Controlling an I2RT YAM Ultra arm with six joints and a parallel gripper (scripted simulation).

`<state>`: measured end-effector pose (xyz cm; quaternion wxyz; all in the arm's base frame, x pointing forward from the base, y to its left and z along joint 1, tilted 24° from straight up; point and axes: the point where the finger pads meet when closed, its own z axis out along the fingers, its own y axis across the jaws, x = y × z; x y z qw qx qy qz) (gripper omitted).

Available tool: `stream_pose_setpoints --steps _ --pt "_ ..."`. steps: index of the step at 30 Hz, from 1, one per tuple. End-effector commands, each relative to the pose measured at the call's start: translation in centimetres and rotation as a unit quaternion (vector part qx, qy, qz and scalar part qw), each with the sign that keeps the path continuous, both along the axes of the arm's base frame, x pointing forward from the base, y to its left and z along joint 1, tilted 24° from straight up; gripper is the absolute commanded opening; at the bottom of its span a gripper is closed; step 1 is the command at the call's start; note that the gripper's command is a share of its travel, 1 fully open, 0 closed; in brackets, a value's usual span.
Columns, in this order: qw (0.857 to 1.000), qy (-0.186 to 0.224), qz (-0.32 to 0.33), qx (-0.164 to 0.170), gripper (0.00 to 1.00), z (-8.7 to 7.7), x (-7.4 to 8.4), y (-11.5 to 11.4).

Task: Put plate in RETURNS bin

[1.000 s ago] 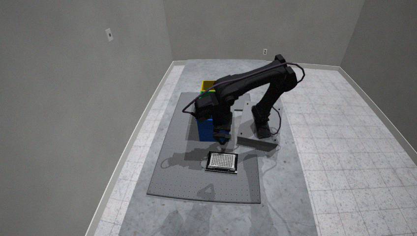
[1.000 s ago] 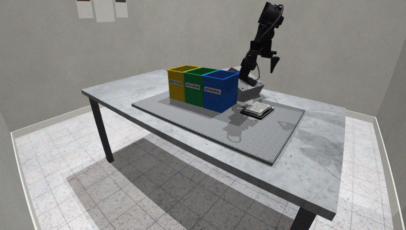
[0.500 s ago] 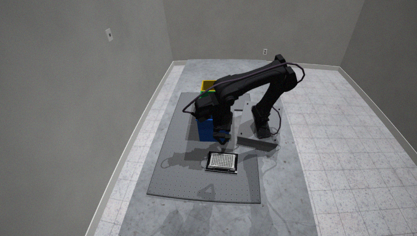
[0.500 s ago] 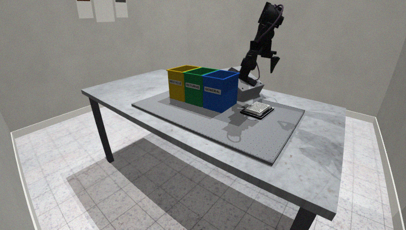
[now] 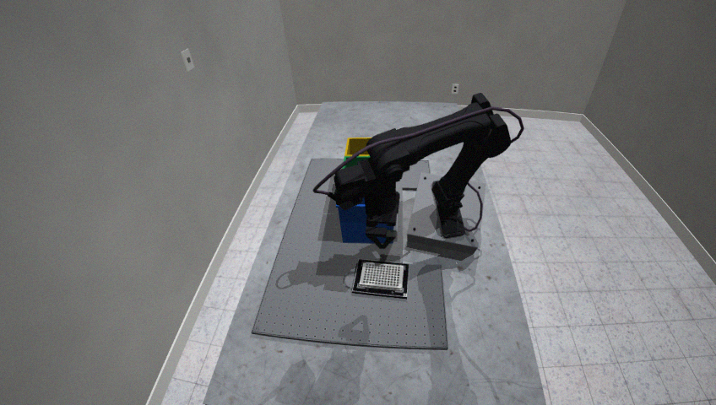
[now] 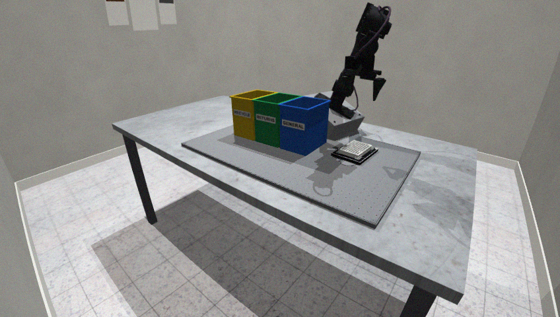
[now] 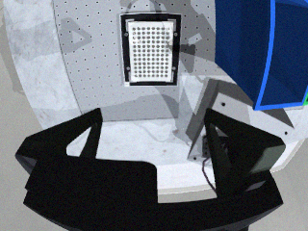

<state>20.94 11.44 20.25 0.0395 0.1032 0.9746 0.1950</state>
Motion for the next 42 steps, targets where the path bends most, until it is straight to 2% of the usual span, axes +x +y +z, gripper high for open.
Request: stream_pose_setpoints --steps 1,11,21,34,42 --pt "1.000 -0.026 -0.013 0.002 1.00 1.7 0.6 -0.4" --pt "0.999 -0.035 -0.008 0.004 1.00 1.5 0.9 0.1" --pt "1.000 -0.022 -0.005 0.001 1.00 -0.8 0.5 0.6" --pt "1.000 -0.021 -0.005 0.001 1.00 -2.6 0.8 1.3" --pt "1.000 -0.007 -0.005 -0.004 1.00 -4.5 1.1 1.8"
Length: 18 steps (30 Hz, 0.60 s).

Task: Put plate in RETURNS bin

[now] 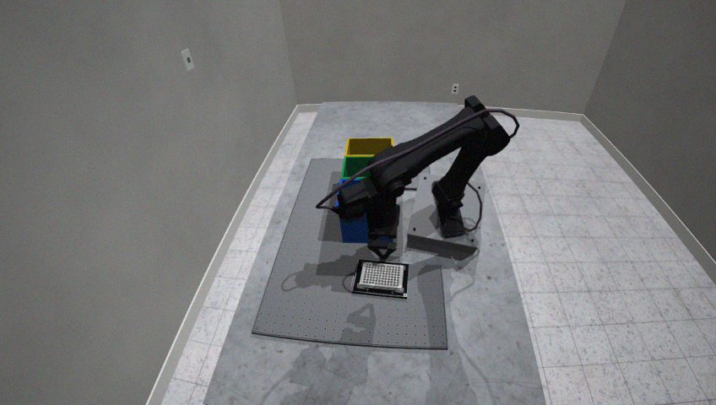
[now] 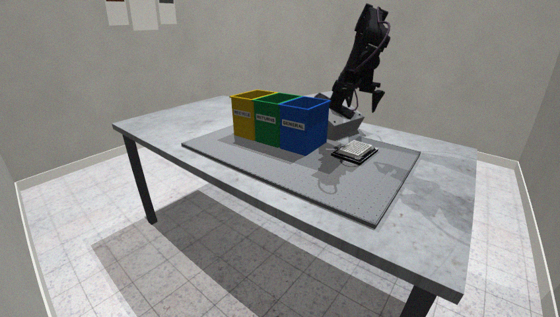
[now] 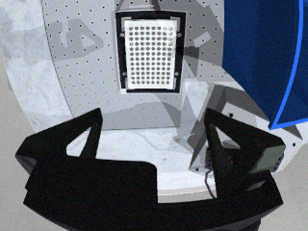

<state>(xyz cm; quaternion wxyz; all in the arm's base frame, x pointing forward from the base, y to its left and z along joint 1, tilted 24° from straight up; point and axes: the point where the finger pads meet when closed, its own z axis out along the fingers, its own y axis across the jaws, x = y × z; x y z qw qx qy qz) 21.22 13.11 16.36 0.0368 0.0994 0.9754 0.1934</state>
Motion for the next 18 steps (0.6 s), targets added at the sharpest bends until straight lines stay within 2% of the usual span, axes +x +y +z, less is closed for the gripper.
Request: stream_pose_setpoints --steps 1,7,13,18 --pt "1.000 -0.009 -0.009 -0.002 1.00 -0.8 0.8 0.2" --pt "1.000 -0.008 -0.009 -0.002 1.00 -1.7 0.9 0.6" --pt "1.000 -0.021 -0.009 0.002 1.00 -1.7 1.0 0.8" --pt "1.000 -0.008 -0.009 -0.003 1.00 -3.1 1.1 1.1"
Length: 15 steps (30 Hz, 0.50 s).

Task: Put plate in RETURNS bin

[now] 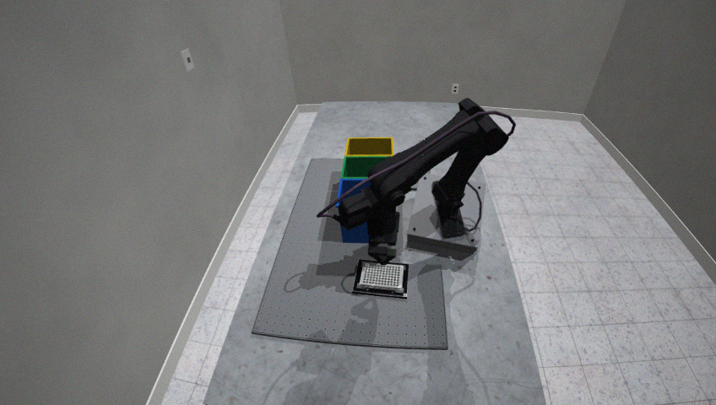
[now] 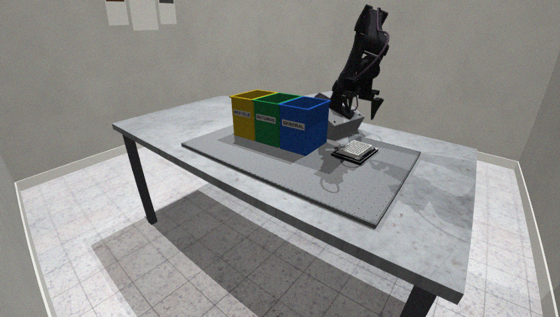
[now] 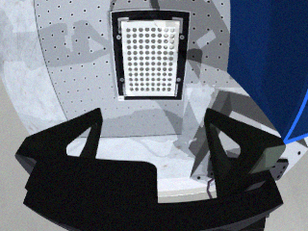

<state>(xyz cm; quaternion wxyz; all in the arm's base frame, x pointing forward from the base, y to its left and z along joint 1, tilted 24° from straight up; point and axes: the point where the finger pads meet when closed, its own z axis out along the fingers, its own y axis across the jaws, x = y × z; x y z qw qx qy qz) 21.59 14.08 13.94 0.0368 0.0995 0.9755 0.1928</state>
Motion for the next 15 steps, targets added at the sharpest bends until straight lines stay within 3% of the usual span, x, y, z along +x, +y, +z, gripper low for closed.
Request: stream_pose_setpoints --steps 1,15 --pt "1.000 -0.008 -0.009 -0.002 1.00 -0.9 0.8 0.2" --pt "1.000 -0.008 -0.009 -0.002 1.00 -2.7 1.0 1.0"
